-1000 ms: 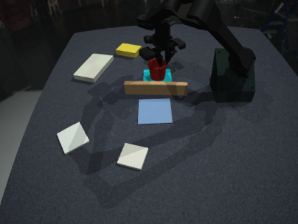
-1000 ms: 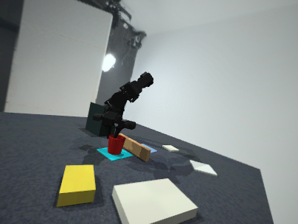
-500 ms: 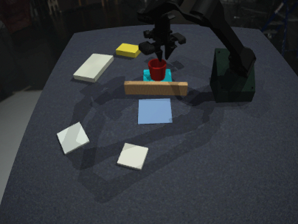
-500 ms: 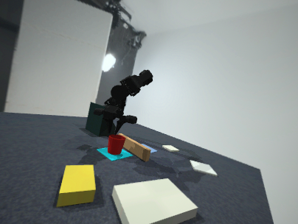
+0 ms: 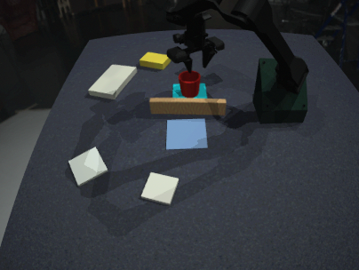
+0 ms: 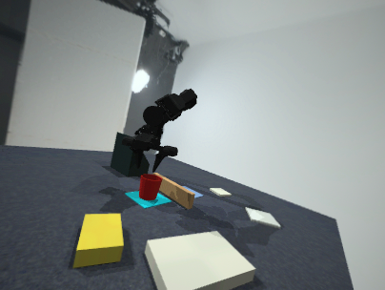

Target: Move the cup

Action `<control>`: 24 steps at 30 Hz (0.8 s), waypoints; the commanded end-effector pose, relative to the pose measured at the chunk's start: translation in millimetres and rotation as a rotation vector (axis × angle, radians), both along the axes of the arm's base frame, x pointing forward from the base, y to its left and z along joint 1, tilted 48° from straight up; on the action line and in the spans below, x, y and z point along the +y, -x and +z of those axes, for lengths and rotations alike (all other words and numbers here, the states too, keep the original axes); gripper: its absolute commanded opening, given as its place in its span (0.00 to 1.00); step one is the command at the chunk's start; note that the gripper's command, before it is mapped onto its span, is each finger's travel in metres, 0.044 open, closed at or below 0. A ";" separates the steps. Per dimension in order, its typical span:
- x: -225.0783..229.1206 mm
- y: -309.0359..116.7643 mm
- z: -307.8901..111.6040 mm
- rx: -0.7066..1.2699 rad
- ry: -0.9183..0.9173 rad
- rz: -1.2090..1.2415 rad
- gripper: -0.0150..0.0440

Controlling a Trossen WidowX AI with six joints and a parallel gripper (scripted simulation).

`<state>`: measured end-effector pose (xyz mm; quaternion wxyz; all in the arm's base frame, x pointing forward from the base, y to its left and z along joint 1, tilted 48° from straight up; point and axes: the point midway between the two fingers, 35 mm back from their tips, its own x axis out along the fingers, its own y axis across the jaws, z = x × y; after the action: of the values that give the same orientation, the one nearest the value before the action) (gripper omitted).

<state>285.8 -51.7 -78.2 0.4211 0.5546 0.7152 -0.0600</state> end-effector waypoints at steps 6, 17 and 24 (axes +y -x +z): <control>-10.6 -1.4 8.8 0.001 0.003 0.002 1.00; -44.9 -2.2 41.3 -0.001 0.009 0.007 1.00; -43.1 -1.7 39.7 0.000 0.004 -0.003 1.00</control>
<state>287.5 -95.9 -38.1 0.4226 0.5552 0.7137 -0.0618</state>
